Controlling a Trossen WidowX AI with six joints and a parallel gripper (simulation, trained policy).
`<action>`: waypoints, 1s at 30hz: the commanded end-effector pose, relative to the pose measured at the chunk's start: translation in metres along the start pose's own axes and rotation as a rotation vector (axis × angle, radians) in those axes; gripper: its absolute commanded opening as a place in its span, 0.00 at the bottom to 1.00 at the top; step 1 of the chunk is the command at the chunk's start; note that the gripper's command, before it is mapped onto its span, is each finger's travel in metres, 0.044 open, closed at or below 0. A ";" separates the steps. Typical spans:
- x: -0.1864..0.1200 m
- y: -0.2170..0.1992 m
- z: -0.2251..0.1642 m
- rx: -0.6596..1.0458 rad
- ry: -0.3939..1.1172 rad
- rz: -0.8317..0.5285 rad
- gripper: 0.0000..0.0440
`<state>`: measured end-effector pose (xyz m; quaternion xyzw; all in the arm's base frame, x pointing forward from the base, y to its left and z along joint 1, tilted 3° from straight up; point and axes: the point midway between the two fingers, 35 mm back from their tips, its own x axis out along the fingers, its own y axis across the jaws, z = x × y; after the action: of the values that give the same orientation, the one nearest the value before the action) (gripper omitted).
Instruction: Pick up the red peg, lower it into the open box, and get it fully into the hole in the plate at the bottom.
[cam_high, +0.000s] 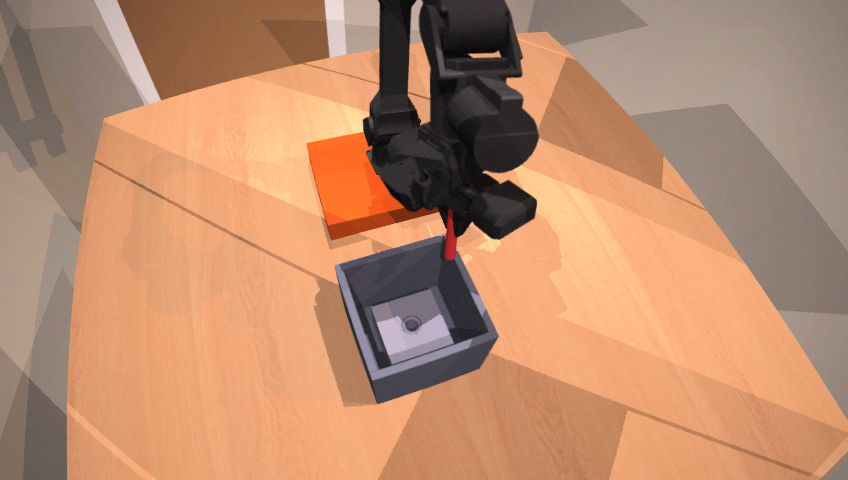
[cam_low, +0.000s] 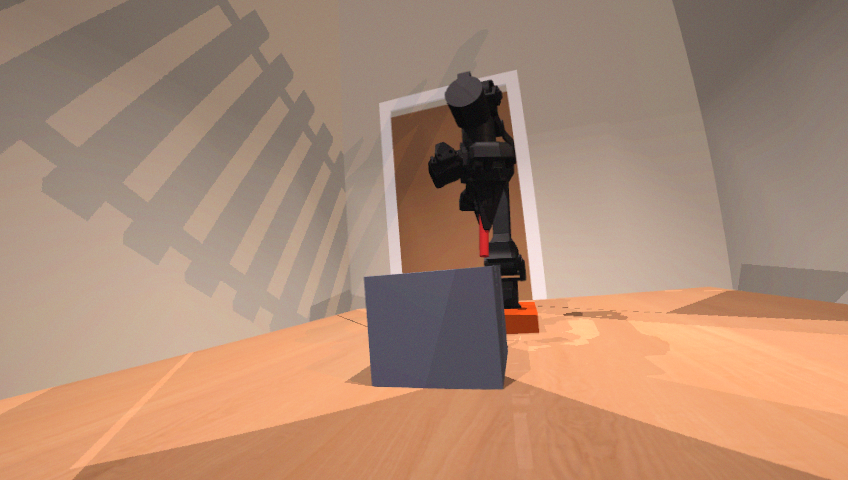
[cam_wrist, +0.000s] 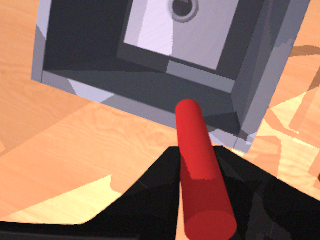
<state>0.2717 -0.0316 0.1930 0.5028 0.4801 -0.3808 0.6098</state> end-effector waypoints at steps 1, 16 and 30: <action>0.003 0.001 0.008 0.001 -0.001 -0.012 0.00; 0.035 0.001 0.044 0.021 0.018 -0.066 0.00; 0.076 0.001 0.060 0.008 0.059 -0.087 0.00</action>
<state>0.3039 -0.0890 0.1305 0.4957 0.5090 -0.3971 0.5809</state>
